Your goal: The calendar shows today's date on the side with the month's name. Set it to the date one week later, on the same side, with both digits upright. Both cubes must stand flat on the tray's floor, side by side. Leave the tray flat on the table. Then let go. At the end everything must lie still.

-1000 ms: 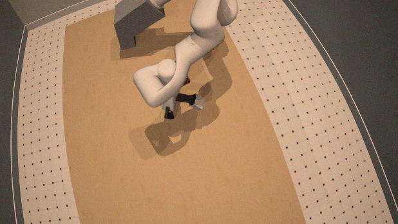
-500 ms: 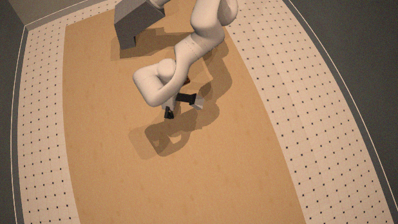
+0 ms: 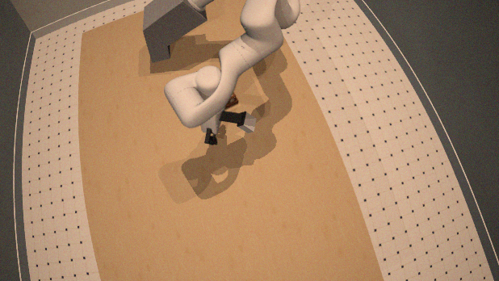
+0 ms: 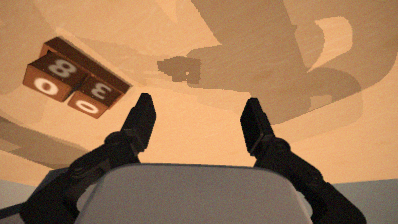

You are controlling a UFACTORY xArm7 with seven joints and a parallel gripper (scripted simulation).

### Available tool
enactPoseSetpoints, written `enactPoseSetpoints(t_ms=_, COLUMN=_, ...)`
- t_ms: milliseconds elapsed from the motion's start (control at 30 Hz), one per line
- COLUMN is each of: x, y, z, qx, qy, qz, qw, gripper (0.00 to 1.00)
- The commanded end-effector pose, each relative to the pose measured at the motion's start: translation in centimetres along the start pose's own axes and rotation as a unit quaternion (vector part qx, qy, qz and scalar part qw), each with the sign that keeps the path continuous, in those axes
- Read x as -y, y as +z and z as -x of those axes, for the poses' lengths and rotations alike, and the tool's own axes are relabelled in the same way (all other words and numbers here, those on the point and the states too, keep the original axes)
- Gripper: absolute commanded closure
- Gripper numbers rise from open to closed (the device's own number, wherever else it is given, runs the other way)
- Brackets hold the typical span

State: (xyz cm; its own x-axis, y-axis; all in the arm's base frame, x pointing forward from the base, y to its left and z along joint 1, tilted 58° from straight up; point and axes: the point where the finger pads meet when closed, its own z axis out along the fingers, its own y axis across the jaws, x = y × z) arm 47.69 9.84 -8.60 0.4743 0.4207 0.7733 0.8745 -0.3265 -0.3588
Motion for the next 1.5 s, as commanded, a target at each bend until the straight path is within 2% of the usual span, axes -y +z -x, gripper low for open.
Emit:
enactPoseSetpoints(t_ms=0, x=-0.1, y=-0.4, z=0.0, qx=0.0, qy=0.0, qz=0.001, qw=1.0, gripper=0.0)
enactPoseSetpoints(t_ms=100, x=0.0, y=-0.4, z=0.1, qx=0.0, qy=0.022, qz=0.001, qw=1.0, gripper=0.0)
enactPoseSetpoints(t_ms=300, x=0.2, y=-0.4, z=0.4, qx=0.0, qy=0.123, qz=0.001, qw=0.992, gripper=0.0)
enactPoseSetpoints(t_ms=467, x=1.5, y=-0.4, z=2.3, qx=0.0, qy=0.13, qz=0.001, qw=0.991, gripper=0.0)
enactPoseSetpoints(t_ms=700, x=1.6, y=-0.4, z=2.4, qx=0.0, qy=0.141, qz=0.001, qw=0.99, gripper=0.0)
enactPoseSetpoints(t_ms=967, x=2.2, y=-0.4, z=3.2, qx=0.0, qy=0.259, qz=0.001, qw=0.966, gripper=0.0)
enactPoseSetpoints(t_ms=1033, x=3.0, y=-0.4, z=4.3, qx=0.0, qy=0.259, qz=0.001, qw=0.966, gripper=0.0)
enactPoseSetpoints(t_ms=1300, x=3.3, y=-0.4, z=4.8, qx=0.0, qy=0.269, qz=0.001, qw=0.963, gripper=0.0)
enactPoseSetpoints(t_ms=1467, x=3.5, y=-0.4, z=5.1, qx=0.0, qy=0.353, qz=0.001, qw=0.936, gripper=0.0)
